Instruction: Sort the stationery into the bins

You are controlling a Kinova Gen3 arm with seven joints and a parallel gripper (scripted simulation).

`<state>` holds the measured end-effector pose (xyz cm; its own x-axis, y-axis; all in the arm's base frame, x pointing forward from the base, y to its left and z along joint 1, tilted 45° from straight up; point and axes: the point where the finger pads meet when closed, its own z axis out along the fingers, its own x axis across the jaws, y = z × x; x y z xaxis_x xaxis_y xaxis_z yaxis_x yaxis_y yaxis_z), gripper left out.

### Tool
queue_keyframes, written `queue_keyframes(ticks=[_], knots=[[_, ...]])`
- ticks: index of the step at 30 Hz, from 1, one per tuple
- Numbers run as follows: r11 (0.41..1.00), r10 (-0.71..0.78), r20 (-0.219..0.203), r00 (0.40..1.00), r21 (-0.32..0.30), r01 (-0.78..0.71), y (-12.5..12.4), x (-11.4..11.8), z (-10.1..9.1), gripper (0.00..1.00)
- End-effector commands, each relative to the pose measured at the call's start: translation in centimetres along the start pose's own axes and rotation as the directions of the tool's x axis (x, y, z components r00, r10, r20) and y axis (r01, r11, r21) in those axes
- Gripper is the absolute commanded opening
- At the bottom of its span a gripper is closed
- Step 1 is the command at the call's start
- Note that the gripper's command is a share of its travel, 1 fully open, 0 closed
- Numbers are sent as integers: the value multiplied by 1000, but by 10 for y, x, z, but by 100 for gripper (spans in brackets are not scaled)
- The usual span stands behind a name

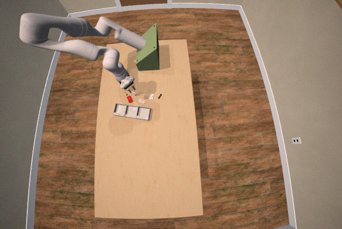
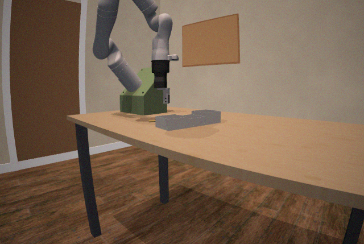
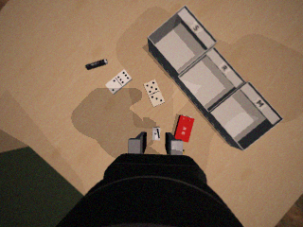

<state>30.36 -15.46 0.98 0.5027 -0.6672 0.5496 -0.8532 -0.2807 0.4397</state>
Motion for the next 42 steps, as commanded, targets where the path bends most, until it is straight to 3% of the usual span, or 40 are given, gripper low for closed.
queue_keyframes(ticks=[1,6,19,23,42], knots=[[1000,0,0,1000,1,0,-1,0,0,62],[1000,0,0,1000,2,0,-1,0,-1,62],[1000,0,0,1000,1,0,3,-2,52,62],[1000,0,0,1000,1,0,3,-2,59,62],[1000,0,0,1000,1,0,0,-1,64,62]])
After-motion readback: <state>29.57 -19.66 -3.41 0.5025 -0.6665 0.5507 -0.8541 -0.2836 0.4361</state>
